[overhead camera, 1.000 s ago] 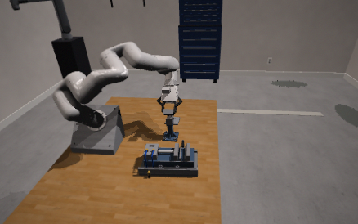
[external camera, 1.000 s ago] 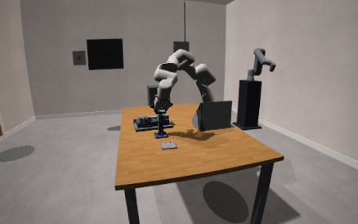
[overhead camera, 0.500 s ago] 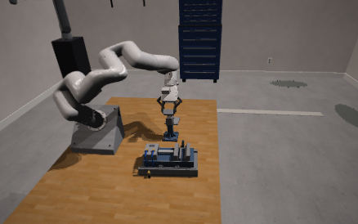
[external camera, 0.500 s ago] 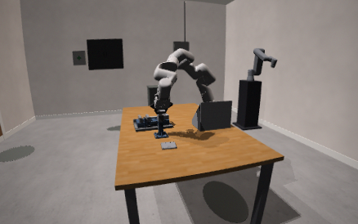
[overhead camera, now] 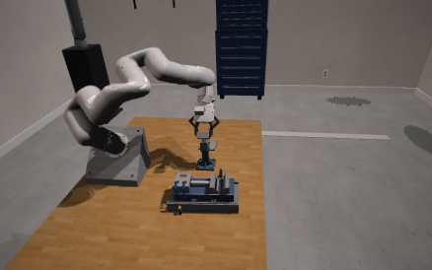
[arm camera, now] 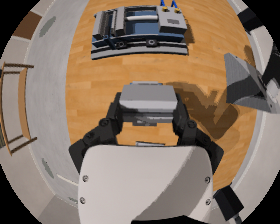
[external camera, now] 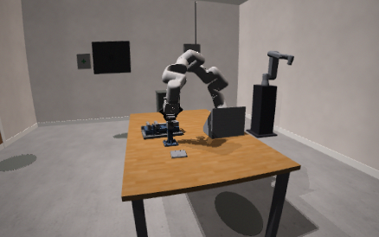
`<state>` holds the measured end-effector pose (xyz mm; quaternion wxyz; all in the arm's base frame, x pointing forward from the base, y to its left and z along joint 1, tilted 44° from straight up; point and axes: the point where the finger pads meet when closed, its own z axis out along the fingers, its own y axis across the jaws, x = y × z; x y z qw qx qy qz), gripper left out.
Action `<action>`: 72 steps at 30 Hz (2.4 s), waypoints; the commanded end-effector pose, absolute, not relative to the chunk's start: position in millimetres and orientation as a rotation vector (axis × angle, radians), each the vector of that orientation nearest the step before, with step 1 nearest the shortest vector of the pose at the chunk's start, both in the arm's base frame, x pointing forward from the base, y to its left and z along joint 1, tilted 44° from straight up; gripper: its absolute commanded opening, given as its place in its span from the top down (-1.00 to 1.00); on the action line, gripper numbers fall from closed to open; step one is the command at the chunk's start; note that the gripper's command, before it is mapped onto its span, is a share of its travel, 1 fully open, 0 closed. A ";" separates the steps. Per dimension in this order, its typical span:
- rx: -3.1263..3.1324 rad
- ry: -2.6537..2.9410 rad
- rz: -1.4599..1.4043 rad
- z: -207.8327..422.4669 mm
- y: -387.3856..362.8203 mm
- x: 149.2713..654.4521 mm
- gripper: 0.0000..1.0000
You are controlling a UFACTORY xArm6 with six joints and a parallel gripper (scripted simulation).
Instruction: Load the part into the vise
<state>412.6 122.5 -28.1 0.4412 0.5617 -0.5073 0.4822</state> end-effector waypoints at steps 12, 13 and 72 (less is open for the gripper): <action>1.508 -1.364 1.113 -25.3 123.8 413.7 1.00; 1.517 -1.372 1.106 -25.2 123.7 413.7 1.00; 1.855 -1.679 0.769 -20.6 120.9 414.0 1.00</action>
